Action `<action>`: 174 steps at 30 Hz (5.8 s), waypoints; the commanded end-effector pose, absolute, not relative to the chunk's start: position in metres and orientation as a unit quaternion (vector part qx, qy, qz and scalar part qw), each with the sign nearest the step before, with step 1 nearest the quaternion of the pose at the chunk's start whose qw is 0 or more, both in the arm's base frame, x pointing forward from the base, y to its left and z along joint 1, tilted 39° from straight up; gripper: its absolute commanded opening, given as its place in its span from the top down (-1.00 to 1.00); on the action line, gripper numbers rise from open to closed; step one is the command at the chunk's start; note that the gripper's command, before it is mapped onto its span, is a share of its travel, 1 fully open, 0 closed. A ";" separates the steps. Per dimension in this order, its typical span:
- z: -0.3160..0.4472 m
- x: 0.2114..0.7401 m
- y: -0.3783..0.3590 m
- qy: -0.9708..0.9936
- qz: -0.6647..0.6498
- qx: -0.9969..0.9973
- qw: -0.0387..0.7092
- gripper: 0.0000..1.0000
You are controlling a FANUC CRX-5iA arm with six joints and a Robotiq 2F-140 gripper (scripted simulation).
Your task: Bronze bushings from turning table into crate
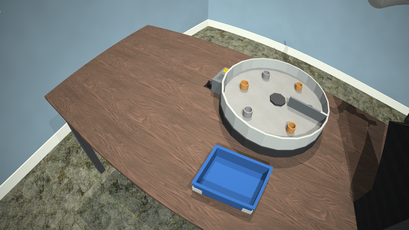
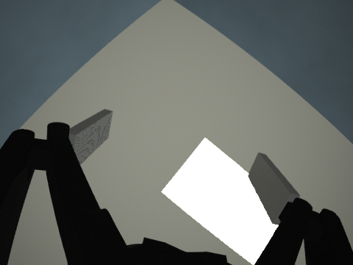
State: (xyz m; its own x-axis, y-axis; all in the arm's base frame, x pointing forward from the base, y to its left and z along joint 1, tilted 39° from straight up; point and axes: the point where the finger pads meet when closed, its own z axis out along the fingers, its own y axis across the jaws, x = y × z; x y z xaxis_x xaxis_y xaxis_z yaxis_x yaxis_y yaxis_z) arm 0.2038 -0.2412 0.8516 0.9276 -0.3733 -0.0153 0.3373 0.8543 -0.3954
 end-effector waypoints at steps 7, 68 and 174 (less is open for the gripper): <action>0.853 0.307 -0.315 0.134 -0.128 -0.012 0.983 -1.00; 0.248 0.515 -0.167 0.842 -0.129 0.327 0.410 -1.00; 0.110 0.364 -0.099 0.897 -0.204 0.286 0.269 0.83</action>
State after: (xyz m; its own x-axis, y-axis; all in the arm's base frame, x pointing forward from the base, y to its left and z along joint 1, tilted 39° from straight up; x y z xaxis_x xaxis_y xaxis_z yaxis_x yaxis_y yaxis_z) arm 0.3640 -0.0994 0.1103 -0.6915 0.4029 -0.5995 0.6224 0.7536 -0.2115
